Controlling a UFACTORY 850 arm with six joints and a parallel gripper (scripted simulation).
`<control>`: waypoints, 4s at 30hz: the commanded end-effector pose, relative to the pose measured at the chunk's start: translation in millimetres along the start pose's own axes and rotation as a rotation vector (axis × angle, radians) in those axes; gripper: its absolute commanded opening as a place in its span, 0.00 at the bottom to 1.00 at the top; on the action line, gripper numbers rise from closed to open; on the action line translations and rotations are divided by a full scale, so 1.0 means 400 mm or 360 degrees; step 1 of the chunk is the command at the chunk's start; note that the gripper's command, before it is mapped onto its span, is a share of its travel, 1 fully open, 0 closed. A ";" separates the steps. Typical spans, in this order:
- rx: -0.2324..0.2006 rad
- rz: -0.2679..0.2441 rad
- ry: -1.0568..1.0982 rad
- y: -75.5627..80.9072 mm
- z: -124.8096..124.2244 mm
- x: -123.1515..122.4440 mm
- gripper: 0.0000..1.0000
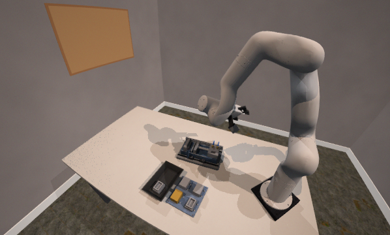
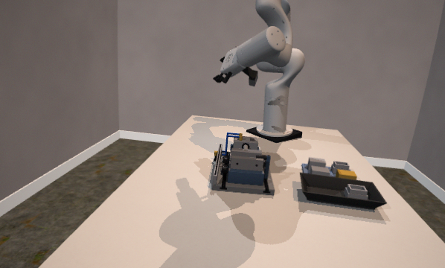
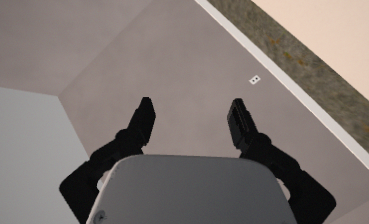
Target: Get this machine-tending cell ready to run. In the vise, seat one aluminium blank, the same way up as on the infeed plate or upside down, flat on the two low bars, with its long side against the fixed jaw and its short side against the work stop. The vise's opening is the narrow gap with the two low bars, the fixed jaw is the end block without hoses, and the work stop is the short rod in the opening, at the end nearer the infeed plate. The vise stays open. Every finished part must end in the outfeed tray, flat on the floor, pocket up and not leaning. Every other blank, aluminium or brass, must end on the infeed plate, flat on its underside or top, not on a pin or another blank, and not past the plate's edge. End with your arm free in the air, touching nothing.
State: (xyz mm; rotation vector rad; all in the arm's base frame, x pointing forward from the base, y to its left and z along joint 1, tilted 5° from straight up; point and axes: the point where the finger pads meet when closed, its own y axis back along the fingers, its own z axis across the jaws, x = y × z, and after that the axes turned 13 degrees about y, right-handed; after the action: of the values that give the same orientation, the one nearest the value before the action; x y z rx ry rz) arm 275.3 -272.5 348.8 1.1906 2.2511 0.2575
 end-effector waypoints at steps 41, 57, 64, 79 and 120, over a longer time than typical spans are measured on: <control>-0.0710 0.0185 -0.0052 0.273 0.290 0.241 1.00; -0.1117 0.0361 -0.0086 0.482 0.419 0.427 1.00; -0.1290 0.0454 -0.0102 0.582 0.461 0.515 1.00; -0.1623 0.0675 -0.0139 0.791 0.512 0.706 1.00; -0.1674 0.0714 -0.0146 0.824 0.515 0.736 0.00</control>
State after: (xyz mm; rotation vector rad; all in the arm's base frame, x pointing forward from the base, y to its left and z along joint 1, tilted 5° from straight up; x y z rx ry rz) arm 492.0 138.0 200.3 1.0130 1.3511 1.3209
